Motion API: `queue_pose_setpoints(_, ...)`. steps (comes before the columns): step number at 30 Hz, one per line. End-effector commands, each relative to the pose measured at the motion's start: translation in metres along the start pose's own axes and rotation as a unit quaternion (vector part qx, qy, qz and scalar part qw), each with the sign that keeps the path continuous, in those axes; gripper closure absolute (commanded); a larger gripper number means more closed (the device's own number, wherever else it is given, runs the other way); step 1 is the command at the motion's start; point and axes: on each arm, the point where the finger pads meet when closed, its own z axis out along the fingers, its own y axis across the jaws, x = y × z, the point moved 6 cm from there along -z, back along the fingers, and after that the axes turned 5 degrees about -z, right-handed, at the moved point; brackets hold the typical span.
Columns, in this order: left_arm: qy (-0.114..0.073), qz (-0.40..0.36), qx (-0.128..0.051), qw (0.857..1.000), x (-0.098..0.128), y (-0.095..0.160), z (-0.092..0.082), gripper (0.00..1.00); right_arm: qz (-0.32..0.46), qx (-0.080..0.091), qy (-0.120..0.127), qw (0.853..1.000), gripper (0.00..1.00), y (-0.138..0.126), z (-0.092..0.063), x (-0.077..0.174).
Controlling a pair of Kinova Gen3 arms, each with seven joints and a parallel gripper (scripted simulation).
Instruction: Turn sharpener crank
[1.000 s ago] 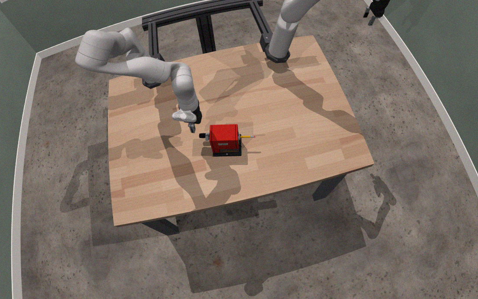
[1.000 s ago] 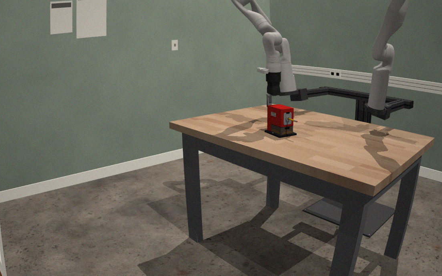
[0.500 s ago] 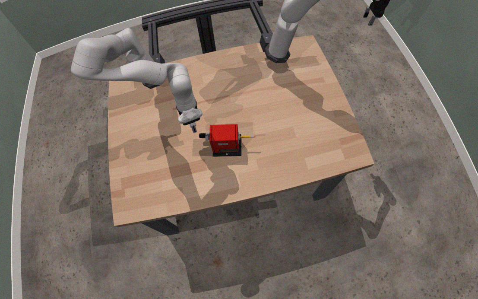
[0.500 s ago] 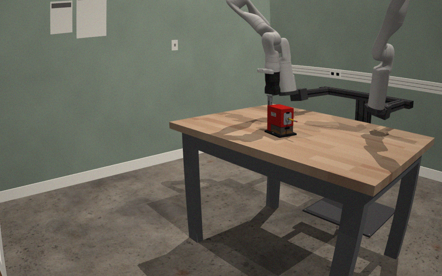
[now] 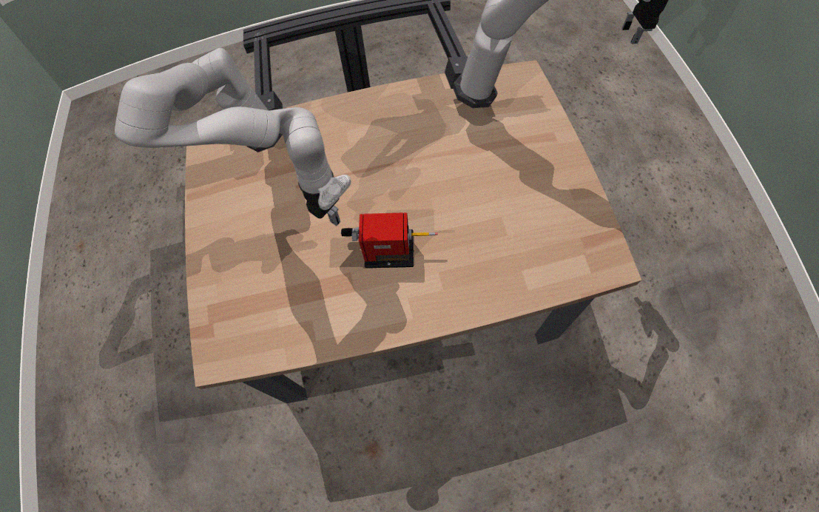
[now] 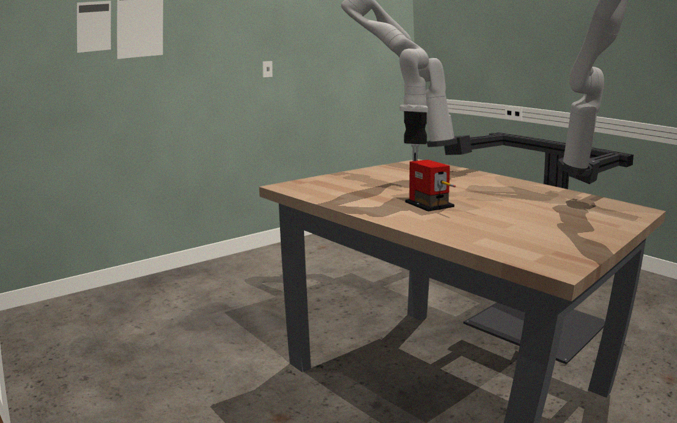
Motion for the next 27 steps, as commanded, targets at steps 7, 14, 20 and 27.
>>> queue_pose_setpoints(7,-0.001,0.0,0.0,1.0,-0.0003,0.0002,-0.0008,0.0,-0.136,0.002,0.005,0.991,1.0,-0.002,-0.0031,0.0014)
queue_pose_setpoints(14,-0.001,0.0,0.0,1.0,-0.0003,0.0002,-0.0008,0.0,-0.205,-0.001,0.011,0.979,1.0,-0.0032,-0.0046,0.001)
queue_pose_setpoints(20,-0.001,0.0,0.0,1.0,-0.0003,0.0002,-0.0008,0.0,-0.249,-0.003,0.014,0.968,1.0,-0.0038,-0.0057,0.0007)
queue_pose_setpoints(27,-0.001,0.0,0.0,1.0,-0.0003,0.0002,-0.0008,0.0,-0.291,-0.006,0.017,0.956,1.0,-0.0043,-0.0069,0.0004)
